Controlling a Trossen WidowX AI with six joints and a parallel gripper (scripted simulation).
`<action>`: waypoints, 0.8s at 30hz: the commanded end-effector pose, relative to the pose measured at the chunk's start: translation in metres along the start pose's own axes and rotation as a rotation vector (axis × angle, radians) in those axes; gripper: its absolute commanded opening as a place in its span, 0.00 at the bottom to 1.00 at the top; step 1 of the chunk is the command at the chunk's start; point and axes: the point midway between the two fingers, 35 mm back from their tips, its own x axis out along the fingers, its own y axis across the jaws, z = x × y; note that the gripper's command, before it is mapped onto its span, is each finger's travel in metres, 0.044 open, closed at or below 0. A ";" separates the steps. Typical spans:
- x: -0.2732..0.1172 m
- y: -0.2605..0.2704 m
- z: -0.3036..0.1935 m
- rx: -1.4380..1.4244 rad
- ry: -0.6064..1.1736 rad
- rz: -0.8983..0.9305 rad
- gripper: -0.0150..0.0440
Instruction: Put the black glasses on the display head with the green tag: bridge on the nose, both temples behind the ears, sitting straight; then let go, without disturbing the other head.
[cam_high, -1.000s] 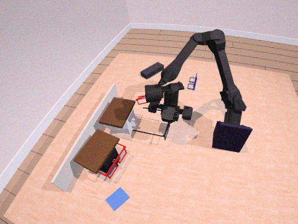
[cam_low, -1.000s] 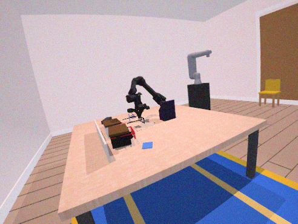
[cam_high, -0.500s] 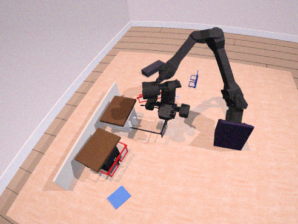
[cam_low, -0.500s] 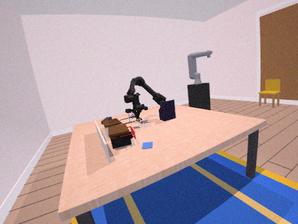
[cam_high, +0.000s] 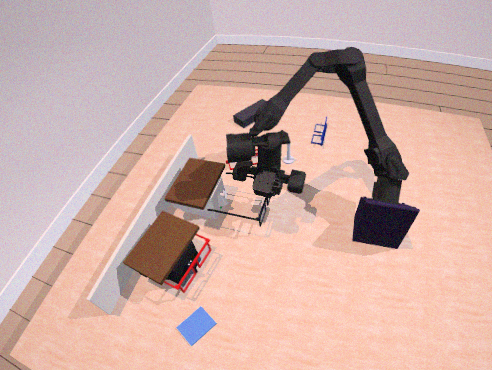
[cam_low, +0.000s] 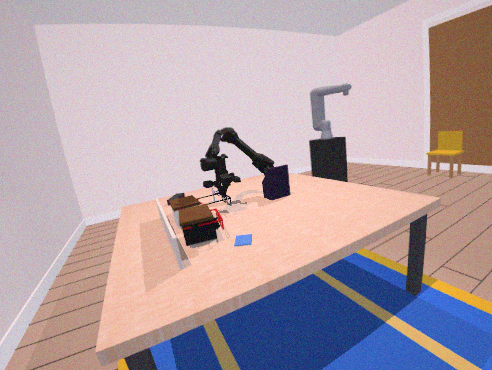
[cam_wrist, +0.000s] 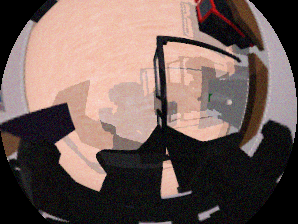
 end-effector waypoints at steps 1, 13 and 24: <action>-0.001 -0.008 -0.001 0.003 0.002 -0.006 0.25; 0.000 -0.024 -0.001 0.003 0.002 -0.006 0.25; 0.000 -0.039 -0.001 0.004 0.002 -0.007 0.25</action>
